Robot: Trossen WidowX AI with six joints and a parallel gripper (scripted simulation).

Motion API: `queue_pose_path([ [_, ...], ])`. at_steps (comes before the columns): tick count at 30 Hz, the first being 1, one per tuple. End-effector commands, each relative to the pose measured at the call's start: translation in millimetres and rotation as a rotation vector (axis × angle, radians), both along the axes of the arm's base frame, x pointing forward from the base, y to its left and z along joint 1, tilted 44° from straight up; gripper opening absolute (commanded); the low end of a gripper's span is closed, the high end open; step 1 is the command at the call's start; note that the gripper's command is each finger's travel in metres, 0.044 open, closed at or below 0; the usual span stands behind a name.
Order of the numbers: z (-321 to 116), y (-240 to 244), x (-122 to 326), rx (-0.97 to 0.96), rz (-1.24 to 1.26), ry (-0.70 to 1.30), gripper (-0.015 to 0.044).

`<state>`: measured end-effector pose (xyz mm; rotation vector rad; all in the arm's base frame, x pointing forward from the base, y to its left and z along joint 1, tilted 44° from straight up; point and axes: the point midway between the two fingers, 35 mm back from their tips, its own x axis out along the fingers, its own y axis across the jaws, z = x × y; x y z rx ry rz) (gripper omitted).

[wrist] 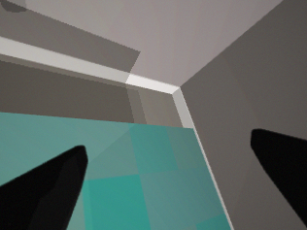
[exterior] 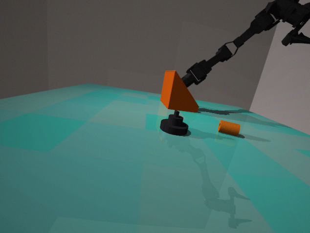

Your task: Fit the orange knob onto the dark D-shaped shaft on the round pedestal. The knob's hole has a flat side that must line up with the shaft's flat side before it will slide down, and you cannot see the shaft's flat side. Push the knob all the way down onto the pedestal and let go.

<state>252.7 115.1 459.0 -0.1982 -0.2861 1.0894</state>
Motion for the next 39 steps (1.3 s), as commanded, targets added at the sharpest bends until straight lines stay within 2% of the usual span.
queue_pose_path([
  [1,-55,-4,49,0.15,-0.009,0.508,0.044],
  [7,-151,-4,96,0.376,-0.076,1.273,0.044],
  [12,-235,-1,107,0.566,-0.209,1.902,0.044],
  [18,-327,4,89,0.79,-0.508,2.602,0.044],
  [24,-401,7,42,1.017,-1.072,3.198,0.044],
  [26,-408,8,35,1.042,-1.16,3.251,0.044],
  [35,-409,8,35,1.042,-1.161,3.251,0.044],
  [39,-422,22,33,1.042,-1.16,3.251,0.044],
])
